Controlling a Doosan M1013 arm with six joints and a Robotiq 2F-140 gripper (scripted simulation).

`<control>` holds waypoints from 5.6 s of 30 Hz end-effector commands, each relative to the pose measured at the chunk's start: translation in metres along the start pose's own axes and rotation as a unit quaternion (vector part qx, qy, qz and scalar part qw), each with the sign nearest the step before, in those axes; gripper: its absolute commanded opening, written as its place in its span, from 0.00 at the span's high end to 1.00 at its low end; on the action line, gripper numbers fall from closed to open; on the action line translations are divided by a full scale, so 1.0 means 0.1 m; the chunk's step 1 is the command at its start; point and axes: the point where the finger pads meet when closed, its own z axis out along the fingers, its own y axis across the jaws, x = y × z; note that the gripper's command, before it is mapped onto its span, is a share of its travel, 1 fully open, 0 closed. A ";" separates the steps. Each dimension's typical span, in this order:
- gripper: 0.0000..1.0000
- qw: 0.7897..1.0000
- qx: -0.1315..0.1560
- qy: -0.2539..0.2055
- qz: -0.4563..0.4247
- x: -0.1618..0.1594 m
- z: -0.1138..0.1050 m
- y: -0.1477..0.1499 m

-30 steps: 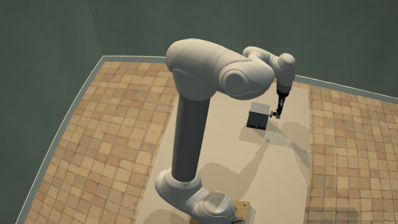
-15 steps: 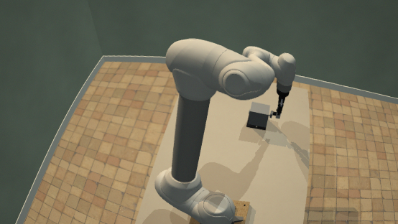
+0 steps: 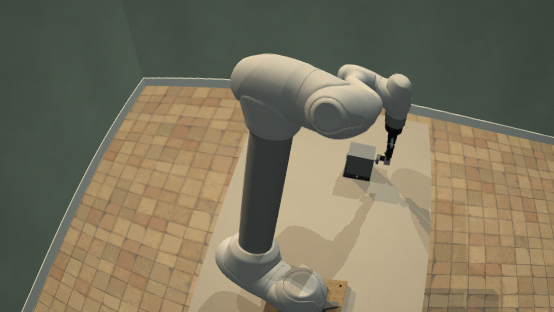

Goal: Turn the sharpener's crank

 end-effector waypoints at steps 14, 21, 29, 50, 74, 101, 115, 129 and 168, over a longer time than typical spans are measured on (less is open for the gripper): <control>1.00 1.000 -0.001 -0.004 0.003 -0.04 0.01 -0.06; 1.00 1.000 -0.001 -0.004 0.003 -0.04 -0.02 -0.17; 1.00 1.000 -0.001 -0.004 0.003 -0.04 -0.02 -0.24; 1.00 1.000 -0.001 -0.004 0.003 -0.04 -0.02 -0.24; 0.68 1.000 -0.001 -0.004 0.003 -0.04 -0.02 -0.24; 0.68 1.000 -0.001 -0.004 0.003 -0.04 -0.02 -0.24; 0.68 1.000 -0.001 -0.004 0.003 -0.04 -0.02 -0.24; 0.68 1.000 -0.001 -0.004 0.003 -0.04 -0.02 -0.24; 0.68 1.000 -0.001 -0.004 0.003 -0.04 -0.65 -0.24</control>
